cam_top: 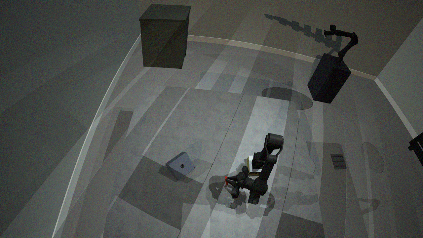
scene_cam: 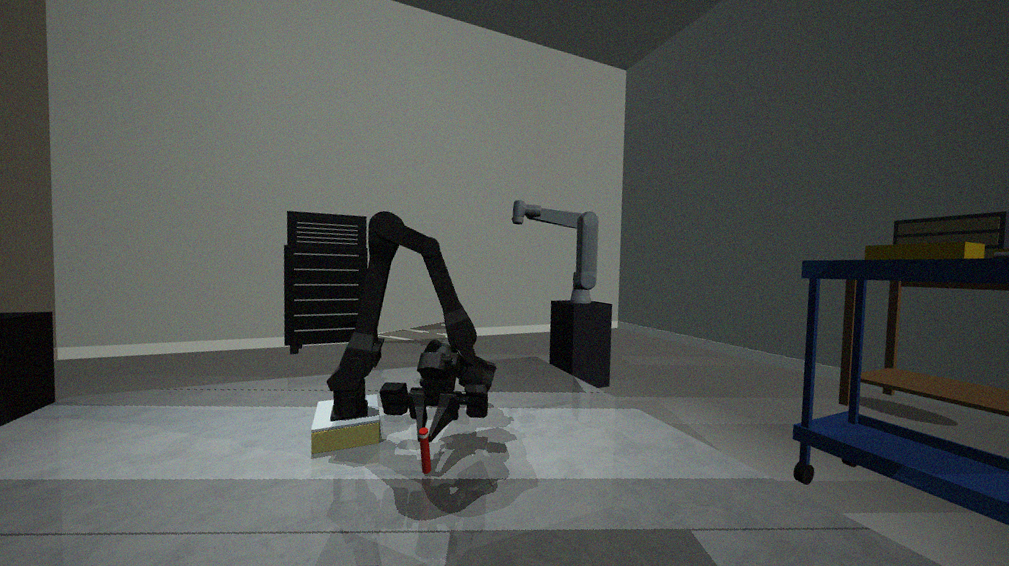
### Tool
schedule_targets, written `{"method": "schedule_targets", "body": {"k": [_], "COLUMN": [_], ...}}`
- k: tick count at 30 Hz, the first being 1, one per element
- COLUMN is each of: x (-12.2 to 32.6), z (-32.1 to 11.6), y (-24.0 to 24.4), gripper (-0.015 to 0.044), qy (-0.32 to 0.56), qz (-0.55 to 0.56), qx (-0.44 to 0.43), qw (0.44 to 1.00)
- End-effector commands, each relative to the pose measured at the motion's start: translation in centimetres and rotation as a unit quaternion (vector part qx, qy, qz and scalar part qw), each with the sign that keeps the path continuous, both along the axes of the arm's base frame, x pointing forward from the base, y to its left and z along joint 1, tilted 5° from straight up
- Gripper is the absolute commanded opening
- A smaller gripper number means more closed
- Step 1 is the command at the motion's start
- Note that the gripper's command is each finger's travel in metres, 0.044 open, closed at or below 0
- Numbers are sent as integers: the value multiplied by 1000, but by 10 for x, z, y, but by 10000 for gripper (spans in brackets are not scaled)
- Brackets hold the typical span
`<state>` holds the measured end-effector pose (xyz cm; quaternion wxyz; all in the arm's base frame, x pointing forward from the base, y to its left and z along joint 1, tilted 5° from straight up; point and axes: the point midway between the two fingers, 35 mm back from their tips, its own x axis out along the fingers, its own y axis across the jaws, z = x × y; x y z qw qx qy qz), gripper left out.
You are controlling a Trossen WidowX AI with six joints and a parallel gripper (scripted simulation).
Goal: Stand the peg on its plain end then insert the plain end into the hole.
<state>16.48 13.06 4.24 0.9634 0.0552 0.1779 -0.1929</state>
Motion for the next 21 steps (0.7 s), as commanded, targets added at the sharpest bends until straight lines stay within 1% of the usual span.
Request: {"method": "schedule_targets", "body": {"k": [1, 10, 21], "x": [-2, -7, -7], "z": [-1, -3, -6], "y": [2, 3, 3], "gripper": [49, 49, 49], "qy": [-18, -53, -44], "qz": [1, 0, -1], "qx": [-10, -25, -19], "qw": [1000, 998, 999]}}
